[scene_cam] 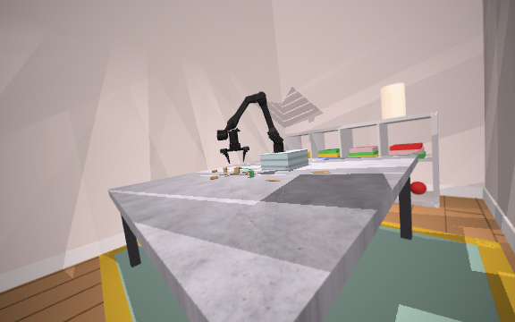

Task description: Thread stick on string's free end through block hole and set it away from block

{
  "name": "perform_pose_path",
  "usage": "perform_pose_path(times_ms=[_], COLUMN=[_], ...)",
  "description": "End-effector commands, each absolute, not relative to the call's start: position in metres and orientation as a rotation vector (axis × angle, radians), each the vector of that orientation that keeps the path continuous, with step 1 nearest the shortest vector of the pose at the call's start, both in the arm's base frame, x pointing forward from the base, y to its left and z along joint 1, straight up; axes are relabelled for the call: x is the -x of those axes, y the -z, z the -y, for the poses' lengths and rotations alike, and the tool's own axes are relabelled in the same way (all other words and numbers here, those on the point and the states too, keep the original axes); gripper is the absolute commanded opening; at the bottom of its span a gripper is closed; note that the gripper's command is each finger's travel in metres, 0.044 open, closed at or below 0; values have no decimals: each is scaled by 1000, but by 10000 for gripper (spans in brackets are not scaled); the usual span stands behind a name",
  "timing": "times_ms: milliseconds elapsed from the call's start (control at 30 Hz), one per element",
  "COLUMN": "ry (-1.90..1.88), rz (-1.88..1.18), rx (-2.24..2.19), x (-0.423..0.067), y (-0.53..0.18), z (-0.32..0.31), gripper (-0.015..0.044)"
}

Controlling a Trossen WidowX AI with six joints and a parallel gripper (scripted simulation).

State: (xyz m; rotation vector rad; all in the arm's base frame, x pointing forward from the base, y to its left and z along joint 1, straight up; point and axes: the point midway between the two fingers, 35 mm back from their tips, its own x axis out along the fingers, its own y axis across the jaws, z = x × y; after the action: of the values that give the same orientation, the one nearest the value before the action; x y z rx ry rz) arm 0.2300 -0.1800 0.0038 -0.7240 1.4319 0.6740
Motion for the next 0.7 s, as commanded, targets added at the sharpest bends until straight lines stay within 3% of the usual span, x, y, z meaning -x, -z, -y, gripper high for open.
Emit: perform_pose_path(times_ms=[0,233,633,667], ry=[-674,-674,-674,-674], rz=[-1432,-1432,-1432,-1432], rx=[724,724,724,724], x=[-230,-230,-230,-230], y=[-4,-4,-4,-4], z=[180,180,180,180], gripper=[414,244,244,218])
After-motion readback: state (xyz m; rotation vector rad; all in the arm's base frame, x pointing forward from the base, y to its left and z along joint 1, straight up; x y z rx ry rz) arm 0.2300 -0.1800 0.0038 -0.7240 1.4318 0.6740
